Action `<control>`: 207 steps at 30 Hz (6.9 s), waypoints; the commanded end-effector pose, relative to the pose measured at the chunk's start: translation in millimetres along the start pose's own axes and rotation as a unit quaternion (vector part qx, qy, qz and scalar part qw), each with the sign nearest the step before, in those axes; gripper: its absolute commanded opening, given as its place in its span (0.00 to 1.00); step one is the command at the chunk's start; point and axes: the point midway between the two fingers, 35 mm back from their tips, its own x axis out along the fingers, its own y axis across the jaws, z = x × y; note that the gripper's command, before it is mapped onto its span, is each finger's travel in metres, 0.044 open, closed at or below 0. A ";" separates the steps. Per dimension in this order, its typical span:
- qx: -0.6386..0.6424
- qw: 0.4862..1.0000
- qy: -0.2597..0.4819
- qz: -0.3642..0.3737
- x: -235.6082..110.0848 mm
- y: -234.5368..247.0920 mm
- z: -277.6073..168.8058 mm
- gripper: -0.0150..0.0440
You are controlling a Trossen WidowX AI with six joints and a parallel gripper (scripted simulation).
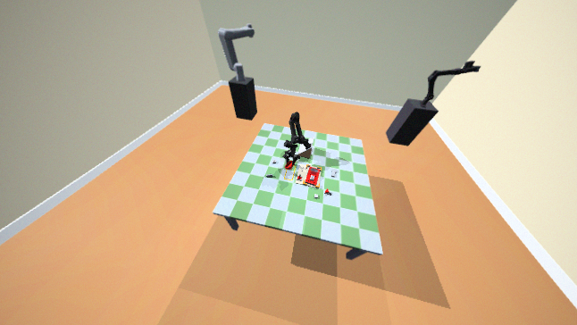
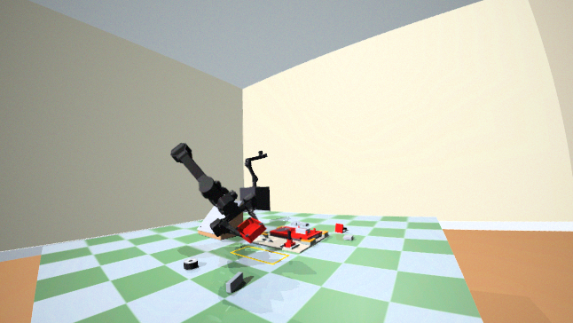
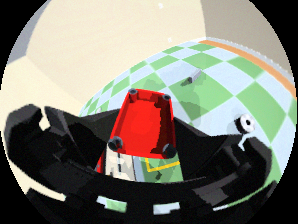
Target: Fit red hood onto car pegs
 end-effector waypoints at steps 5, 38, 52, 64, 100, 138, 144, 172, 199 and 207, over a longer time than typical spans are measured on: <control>0.131 0.991 0.000 -0.001 -0.1 -0.1 -0.9 0.25; 0.633 0.774 0.000 -0.001 0.0 -0.1 -1.1 0.25; 0.758 0.653 0.000 -0.001 1.1 -2.5 -4.1 0.25; 0.866 0.499 0.000 -0.002 4.9 -10.7 -15.2 0.25; 0.931 0.365 -0.002 0.005 11.7 -28.3 -33.6 0.79; 0.939 0.345 0.012 0.001 -78.3 -27.1 -0.3 1.00; 0.939 0.345 0.012 0.001 -78.3 -27.1 -0.3 1.00; 0.291 0.866 0.345 -0.217 -43.9 -23.0 -21.2 1.00; -0.280 0.821 0.474 -0.152 -16.9 -2.9 4.4 1.00; -0.279 0.821 0.474 -0.151 -12.8 -5.8 0.0 1.00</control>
